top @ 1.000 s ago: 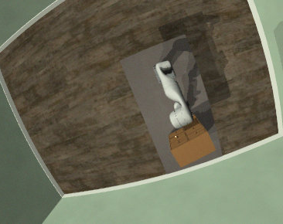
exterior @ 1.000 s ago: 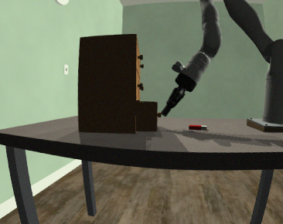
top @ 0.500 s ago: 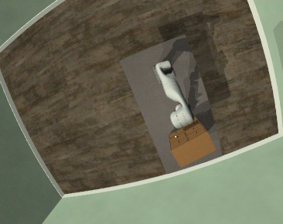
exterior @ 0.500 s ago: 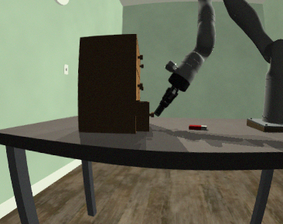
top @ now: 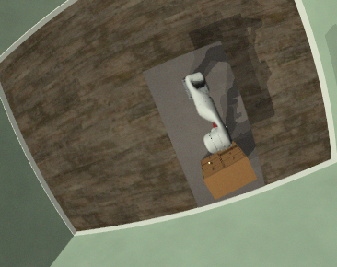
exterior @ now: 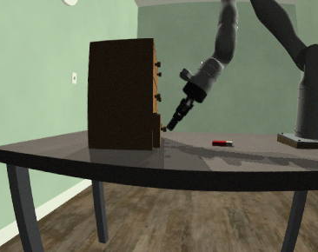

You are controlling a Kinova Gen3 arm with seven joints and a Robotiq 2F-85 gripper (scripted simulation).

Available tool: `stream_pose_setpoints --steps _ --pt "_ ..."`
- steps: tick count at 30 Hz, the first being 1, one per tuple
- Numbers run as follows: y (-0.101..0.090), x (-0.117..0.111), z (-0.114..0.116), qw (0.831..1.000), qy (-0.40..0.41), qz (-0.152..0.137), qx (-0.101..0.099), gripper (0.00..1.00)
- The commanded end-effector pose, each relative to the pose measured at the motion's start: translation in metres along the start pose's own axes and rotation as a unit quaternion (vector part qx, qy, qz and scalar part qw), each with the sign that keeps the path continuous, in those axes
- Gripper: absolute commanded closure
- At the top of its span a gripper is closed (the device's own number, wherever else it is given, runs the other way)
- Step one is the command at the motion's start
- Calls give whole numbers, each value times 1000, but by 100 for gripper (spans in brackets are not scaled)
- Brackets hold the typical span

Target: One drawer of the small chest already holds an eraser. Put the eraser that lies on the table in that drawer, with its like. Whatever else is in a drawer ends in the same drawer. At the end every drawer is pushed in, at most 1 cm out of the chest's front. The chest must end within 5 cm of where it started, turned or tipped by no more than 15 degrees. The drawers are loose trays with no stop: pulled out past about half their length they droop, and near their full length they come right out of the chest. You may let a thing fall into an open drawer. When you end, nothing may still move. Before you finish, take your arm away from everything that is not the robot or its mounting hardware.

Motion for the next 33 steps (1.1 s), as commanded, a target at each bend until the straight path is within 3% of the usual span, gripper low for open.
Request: stream_pose_setpoints --steps 1,33 --pt "2 -4 -1 1000 -1 2 0 100" --pt "9 -14 -2 1000 -1 2 0 100"
Point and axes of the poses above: the point where the finger pads meet when closed, its own y axis out along the fingers, its own z axis across the jaws, x = y × z, the point moved 10 cm from there along -y, back along the fingers, and after that the axes turned 4 degrees about y, right-handed, at the moved point
